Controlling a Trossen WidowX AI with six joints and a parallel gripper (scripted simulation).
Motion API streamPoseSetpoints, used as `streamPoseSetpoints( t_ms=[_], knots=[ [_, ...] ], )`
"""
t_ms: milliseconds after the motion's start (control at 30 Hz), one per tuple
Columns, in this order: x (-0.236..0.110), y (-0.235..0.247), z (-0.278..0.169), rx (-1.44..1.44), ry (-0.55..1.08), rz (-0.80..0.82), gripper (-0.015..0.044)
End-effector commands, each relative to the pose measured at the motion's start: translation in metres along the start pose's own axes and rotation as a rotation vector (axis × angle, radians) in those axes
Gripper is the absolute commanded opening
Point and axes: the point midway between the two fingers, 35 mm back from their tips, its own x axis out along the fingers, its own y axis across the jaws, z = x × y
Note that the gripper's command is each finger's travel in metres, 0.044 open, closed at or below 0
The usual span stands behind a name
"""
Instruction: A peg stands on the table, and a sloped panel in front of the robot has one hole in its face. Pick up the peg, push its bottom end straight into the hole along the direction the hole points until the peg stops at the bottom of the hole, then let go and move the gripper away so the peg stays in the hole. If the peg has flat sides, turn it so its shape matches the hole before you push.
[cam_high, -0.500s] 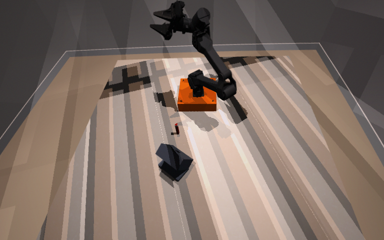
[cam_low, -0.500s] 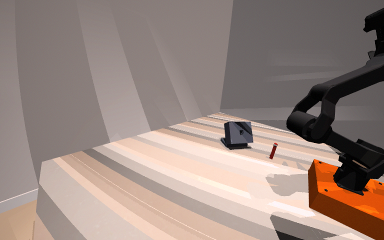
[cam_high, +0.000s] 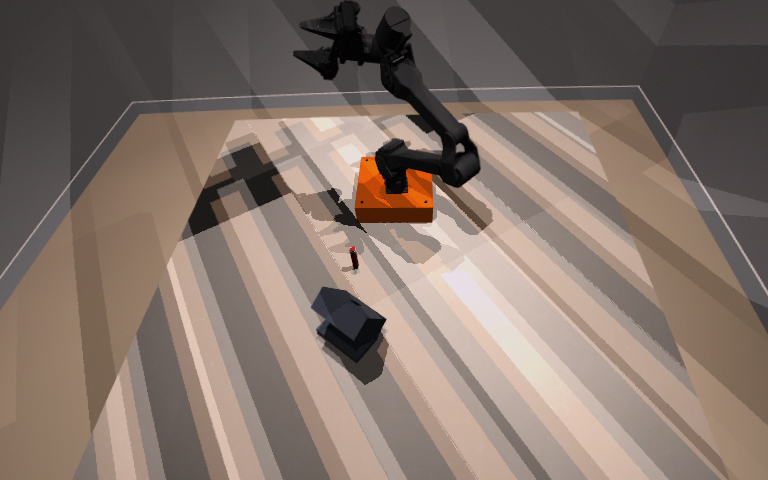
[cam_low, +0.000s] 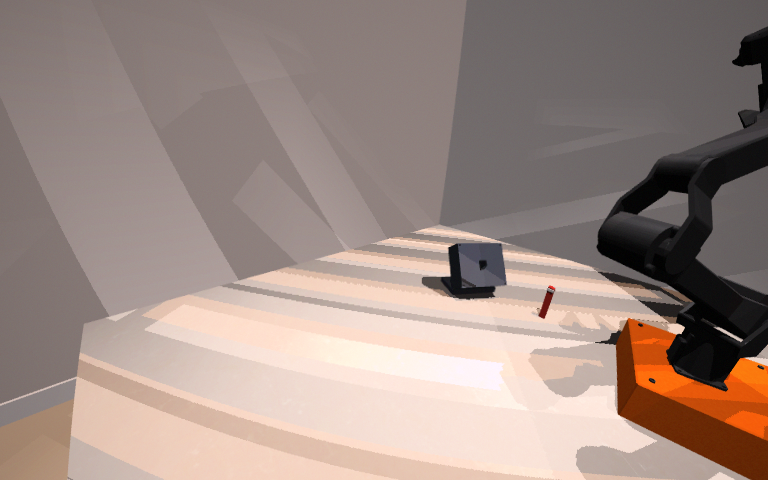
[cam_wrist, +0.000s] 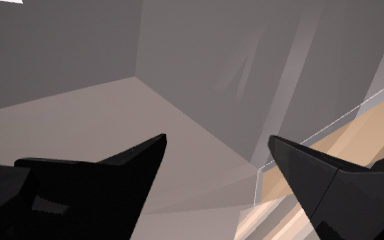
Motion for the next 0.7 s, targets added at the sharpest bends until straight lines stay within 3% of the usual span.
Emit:
streamPoseSetpoints(
  t_ms=[0, 667],
  knots=[
    [0.005, -0.005, 0.003, 0.011, 0.013, -0.004, 0.044],
    [0.035, -0.039, -0.004, 0.066, 0.135, -0.048, 0.044]
  ],
)
